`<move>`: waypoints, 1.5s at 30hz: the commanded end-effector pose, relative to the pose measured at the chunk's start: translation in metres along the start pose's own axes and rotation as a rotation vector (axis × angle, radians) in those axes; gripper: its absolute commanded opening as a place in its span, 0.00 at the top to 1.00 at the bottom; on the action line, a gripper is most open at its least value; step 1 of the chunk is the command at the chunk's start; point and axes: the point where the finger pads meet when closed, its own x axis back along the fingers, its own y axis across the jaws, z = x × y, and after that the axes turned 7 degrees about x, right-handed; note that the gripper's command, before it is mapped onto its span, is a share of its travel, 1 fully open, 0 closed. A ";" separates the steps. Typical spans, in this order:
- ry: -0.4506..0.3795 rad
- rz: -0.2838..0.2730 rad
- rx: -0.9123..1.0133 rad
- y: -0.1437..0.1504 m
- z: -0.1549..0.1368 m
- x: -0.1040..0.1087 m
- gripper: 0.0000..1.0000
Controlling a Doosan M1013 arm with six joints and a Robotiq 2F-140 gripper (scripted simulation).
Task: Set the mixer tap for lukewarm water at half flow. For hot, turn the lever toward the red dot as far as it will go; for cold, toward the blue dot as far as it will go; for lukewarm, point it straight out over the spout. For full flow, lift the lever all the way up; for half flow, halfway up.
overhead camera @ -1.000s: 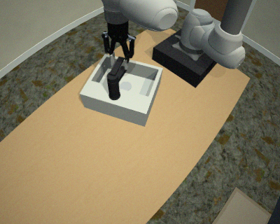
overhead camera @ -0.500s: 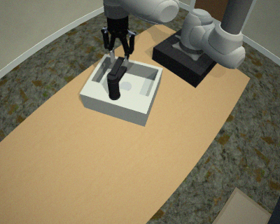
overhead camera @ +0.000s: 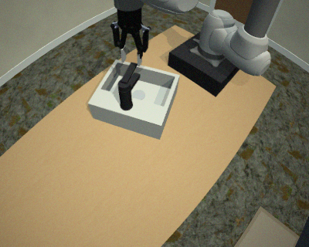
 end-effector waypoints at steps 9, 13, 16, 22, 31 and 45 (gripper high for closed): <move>0.000 0.000 0.000 0.000 0.000 0.011 0.63; 0.000 0.000 0.000 0.000 0.000 0.012 0.63; 0.000 0.000 0.000 0.000 0.000 0.012 1.00; 0.000 0.000 0.000 0.000 0.000 0.012 1.00; 0.000 0.000 0.000 0.000 0.000 0.012 1.00; 0.000 0.000 0.000 0.000 0.000 0.012 1.00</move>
